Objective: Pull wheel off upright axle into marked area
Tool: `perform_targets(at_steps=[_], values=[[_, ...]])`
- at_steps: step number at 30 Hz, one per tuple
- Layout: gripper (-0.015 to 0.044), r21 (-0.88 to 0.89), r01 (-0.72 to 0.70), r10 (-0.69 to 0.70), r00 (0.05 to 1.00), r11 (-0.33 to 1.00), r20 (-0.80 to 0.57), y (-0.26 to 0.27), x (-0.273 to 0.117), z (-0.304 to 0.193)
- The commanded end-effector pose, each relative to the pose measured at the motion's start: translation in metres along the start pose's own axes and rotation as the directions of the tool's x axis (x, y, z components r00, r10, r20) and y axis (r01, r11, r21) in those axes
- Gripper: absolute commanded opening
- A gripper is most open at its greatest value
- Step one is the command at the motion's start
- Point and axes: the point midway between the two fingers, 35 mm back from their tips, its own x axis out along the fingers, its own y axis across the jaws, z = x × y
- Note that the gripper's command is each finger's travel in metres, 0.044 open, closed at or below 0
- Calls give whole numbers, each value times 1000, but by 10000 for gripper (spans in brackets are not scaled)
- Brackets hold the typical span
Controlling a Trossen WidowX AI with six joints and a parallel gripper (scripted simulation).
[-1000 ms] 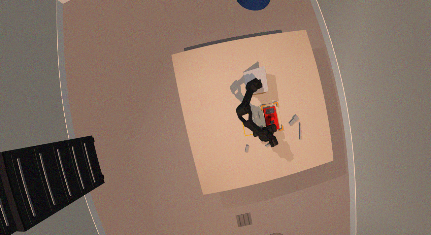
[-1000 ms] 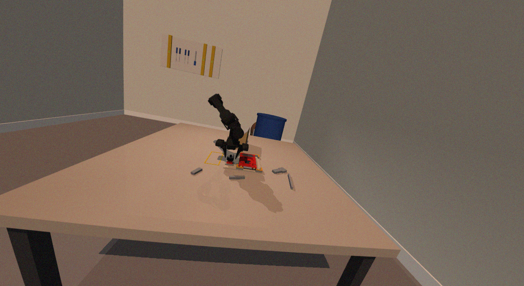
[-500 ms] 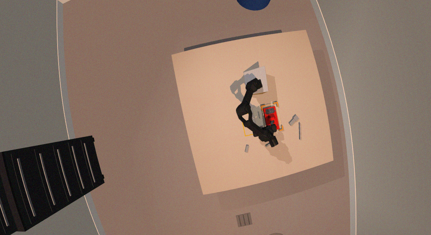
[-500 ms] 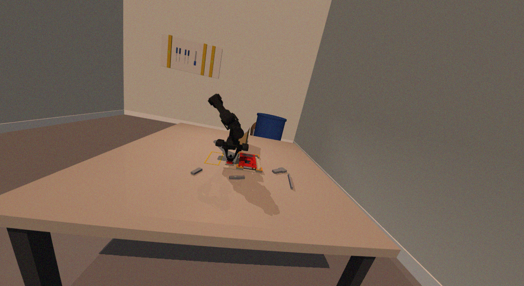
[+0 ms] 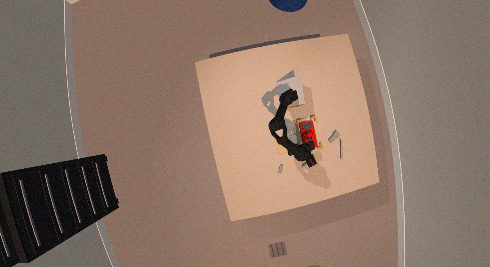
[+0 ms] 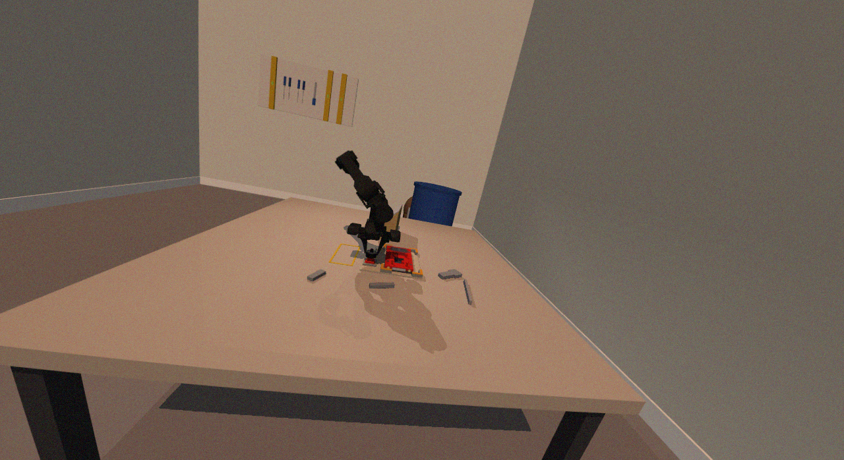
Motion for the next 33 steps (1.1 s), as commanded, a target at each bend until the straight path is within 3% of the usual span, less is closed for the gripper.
perform_targets(at_steps=[1,33], values=[[0,2,-1,1,1000,1000,0,0,-2,0],[0,1,-1,1,1000,1000,1,1,-13,0]])
